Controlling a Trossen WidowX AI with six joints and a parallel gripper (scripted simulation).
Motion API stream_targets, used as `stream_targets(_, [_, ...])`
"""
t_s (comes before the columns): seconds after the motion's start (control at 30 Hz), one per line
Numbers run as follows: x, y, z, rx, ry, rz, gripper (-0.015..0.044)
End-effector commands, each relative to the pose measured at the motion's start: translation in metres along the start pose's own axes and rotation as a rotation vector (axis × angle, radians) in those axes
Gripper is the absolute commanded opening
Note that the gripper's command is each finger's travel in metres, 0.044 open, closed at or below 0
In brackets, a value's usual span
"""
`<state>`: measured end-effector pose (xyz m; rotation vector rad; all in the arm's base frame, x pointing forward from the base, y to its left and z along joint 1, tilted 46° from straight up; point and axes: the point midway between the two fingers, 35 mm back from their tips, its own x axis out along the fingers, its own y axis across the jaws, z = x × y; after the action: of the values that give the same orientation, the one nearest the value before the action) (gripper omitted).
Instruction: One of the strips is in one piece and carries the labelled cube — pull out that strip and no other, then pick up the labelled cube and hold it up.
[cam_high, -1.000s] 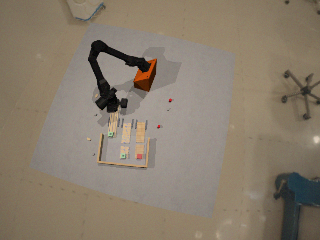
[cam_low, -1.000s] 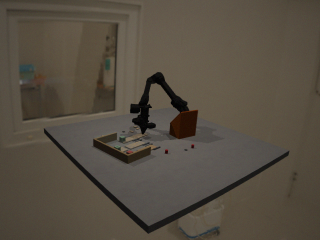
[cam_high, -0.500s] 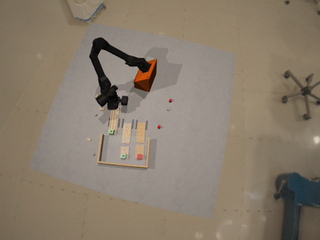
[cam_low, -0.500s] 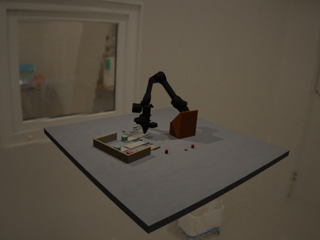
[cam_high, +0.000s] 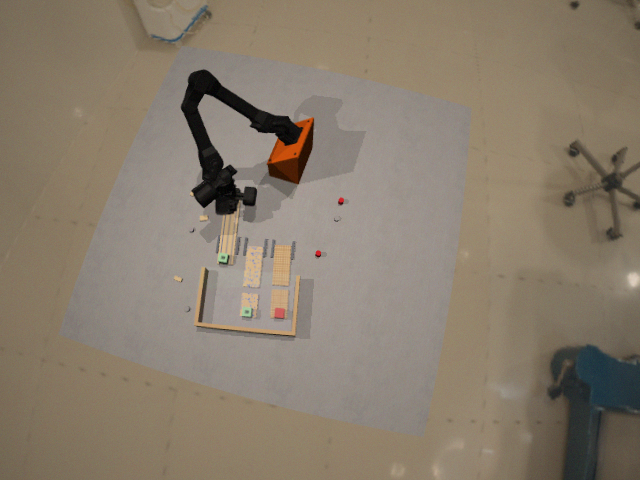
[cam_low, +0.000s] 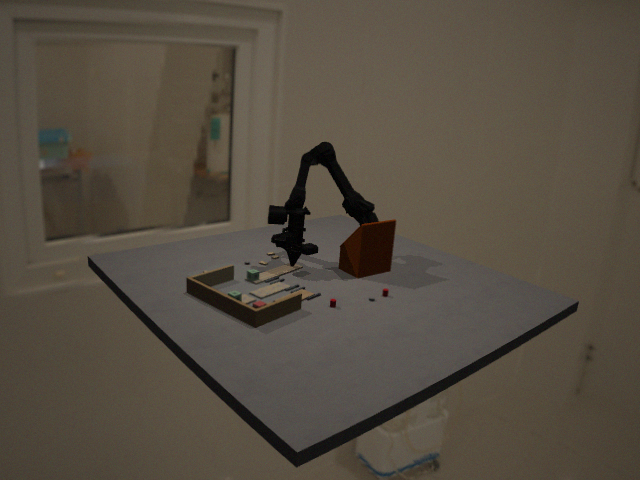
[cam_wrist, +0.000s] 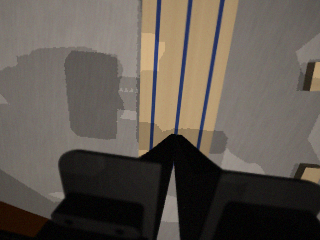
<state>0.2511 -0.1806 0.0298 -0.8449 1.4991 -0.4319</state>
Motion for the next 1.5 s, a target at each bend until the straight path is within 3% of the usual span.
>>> stream_targets(0.0, [0.006,0.003,-0.013,-0.004,0.034,0.01,0.0])
stream_targets(1.07, [0.006,0.003,-0.013,-0.004,0.034,0.01,0.0])
stream_targets(1.27, [-0.039,0.0,0.0,-0.003,0.031,0.012,0.0])
stream_targets(1.43, [-0.041,0.001,0.0,-0.003,0.033,0.012,0.0])
stream_targets(1.47, [-0.041,0.001,0.001,0.003,0.033,0.012,0.0026])
